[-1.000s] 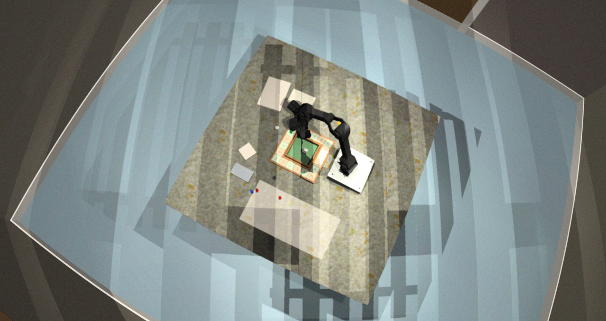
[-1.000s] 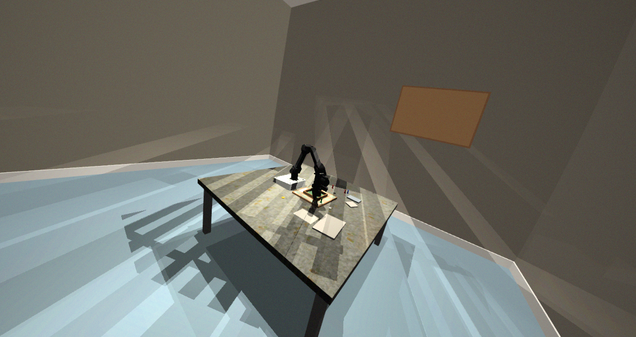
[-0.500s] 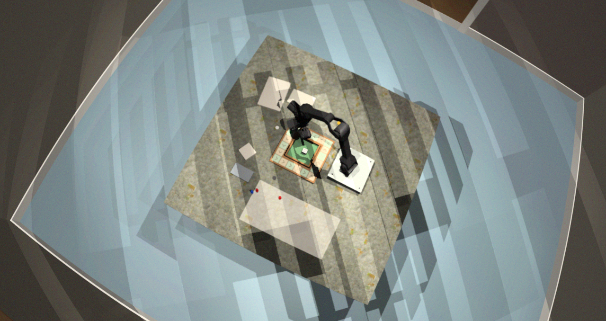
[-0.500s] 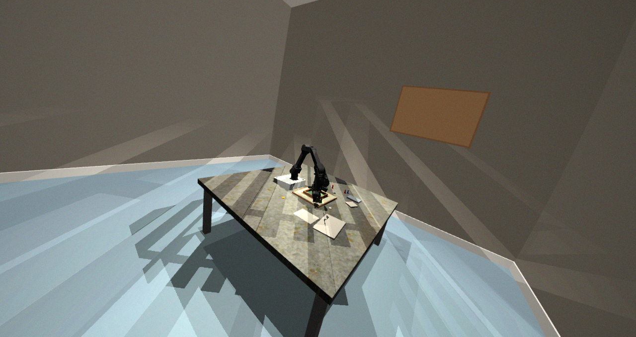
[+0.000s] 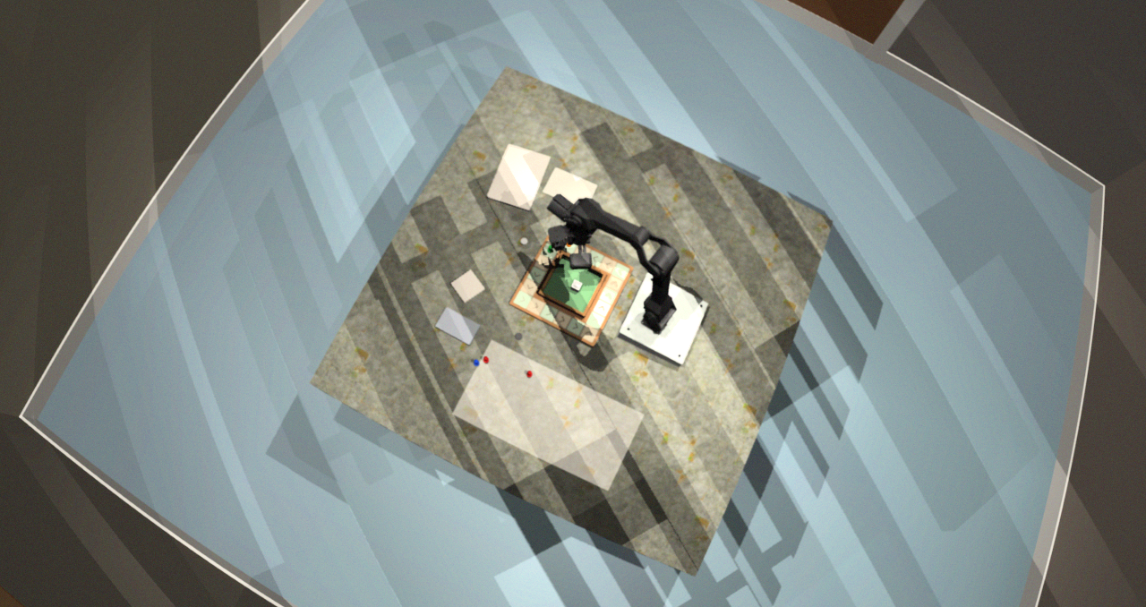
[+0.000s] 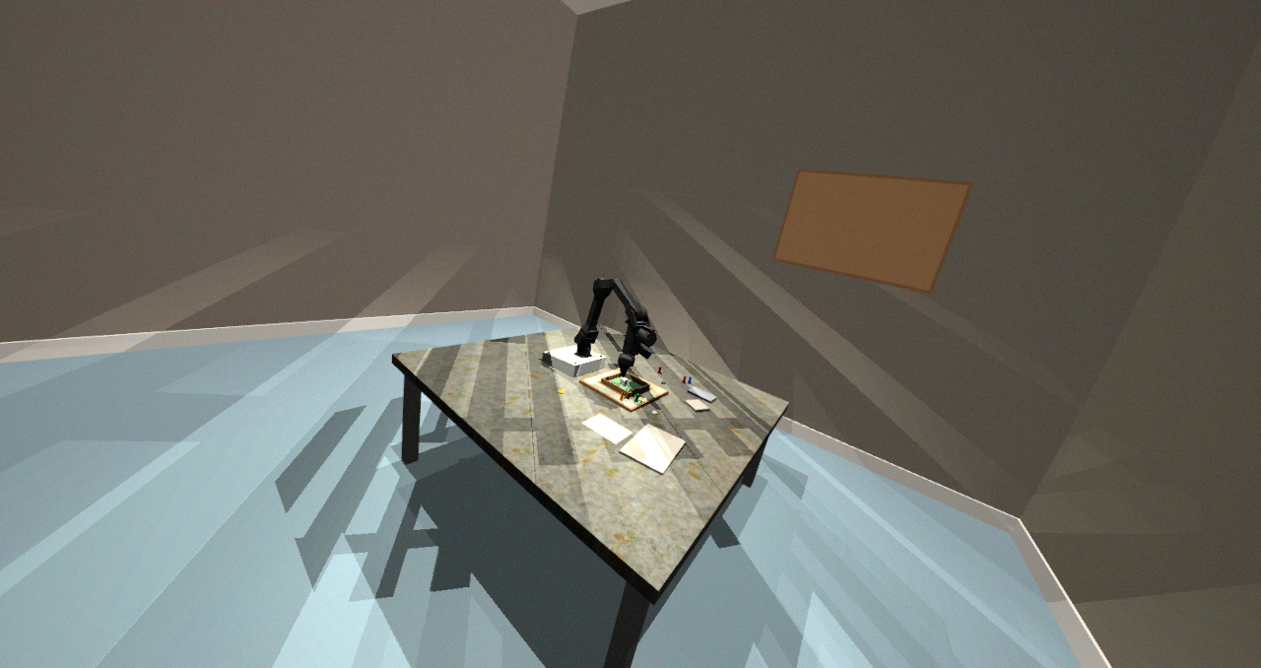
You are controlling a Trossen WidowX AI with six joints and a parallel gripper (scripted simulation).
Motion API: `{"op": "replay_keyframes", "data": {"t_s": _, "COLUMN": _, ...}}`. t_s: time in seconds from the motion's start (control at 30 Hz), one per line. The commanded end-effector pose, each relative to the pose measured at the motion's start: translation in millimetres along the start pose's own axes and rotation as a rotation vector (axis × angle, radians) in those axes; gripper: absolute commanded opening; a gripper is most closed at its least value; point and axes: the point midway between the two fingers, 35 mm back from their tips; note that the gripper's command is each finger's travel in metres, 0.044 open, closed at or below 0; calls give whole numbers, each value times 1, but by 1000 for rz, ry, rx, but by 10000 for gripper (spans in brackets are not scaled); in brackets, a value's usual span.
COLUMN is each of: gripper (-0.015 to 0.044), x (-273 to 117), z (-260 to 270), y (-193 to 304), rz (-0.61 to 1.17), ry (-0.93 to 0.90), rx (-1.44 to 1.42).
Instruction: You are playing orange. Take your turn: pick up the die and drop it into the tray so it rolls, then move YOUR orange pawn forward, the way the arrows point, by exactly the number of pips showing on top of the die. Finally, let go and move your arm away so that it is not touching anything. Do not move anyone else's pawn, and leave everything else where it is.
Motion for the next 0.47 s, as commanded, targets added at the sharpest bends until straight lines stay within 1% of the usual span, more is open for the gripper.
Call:
{"op": "replay_keyframes", "data": {"t_s": 0.0, "gripper": 440, "x": -23, "z": 46, "y": 6, "rz": -6, "ry": 0, "rx": 137}}
{"op": "replay_keyframes", "data": {"t_s": 0.17, "gripper": 440, "x": -40, "z": 110, "y": 25, "rz": -3, "ry": -6, "rx": 356}}
{"op": "replay_keyframes", "data": {"t_s": 0.2, "gripper": 440, "x": -37, "z": 76, "y": 11, "rz": -15, "ry": 10, "rx": 244}}
{"op": "replay_keyframes", "data": {"t_s": 0.43, "gripper": 440, "x": -37, "z": 76, "y": 11, "rz": -15, "ry": 10, "rx": 244}}
Point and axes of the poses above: the point midway between the two fingers, 35 mm back from their tips, its own x axis out along the fingers, its own z axis across the jaws, y = z × x, and after that the axes turned 15 degrees about -x, right-handed
